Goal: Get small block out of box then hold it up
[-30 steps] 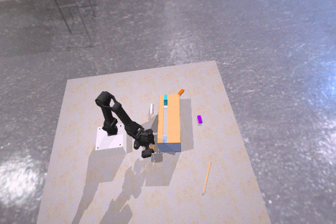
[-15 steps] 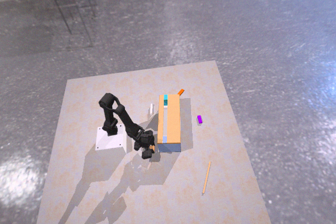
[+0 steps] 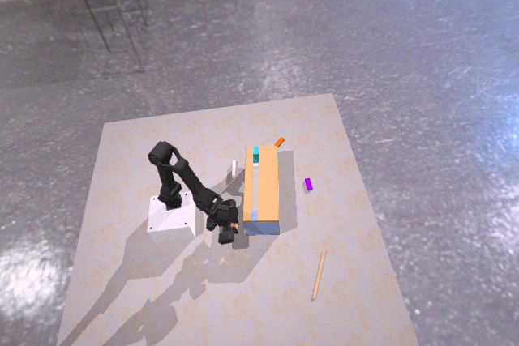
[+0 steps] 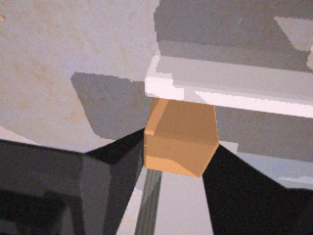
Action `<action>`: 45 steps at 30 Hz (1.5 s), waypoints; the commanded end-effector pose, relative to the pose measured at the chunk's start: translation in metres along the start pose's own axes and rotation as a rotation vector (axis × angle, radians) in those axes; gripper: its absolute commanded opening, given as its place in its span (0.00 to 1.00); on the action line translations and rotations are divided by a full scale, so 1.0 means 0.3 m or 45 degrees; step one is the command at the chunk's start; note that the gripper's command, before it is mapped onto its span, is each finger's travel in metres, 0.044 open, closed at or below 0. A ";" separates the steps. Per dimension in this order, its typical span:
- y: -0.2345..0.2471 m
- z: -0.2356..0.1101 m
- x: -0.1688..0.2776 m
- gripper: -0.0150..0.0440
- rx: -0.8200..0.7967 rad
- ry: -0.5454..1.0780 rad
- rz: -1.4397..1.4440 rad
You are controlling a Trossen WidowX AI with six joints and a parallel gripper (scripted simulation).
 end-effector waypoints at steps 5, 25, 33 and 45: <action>-0.005 -0.097 0.048 0.25 -0.007 0.012 -0.004; -0.012 -0.319 0.110 0.25 -0.129 0.080 0.251; -0.021 -0.440 0.116 0.25 -0.199 0.138 0.418; -0.025 -0.478 0.113 0.25 -0.219 0.158 0.470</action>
Point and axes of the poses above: the point midway between the two fingers, 35 mm back from their tips, its own z axis out along the fingers, its own y axis across the jaws, x = y × z, the point moved 6 cm from there along -z, back along the fingers, and after that the axes turned 9 degrees about z, right-handed, at the moved point
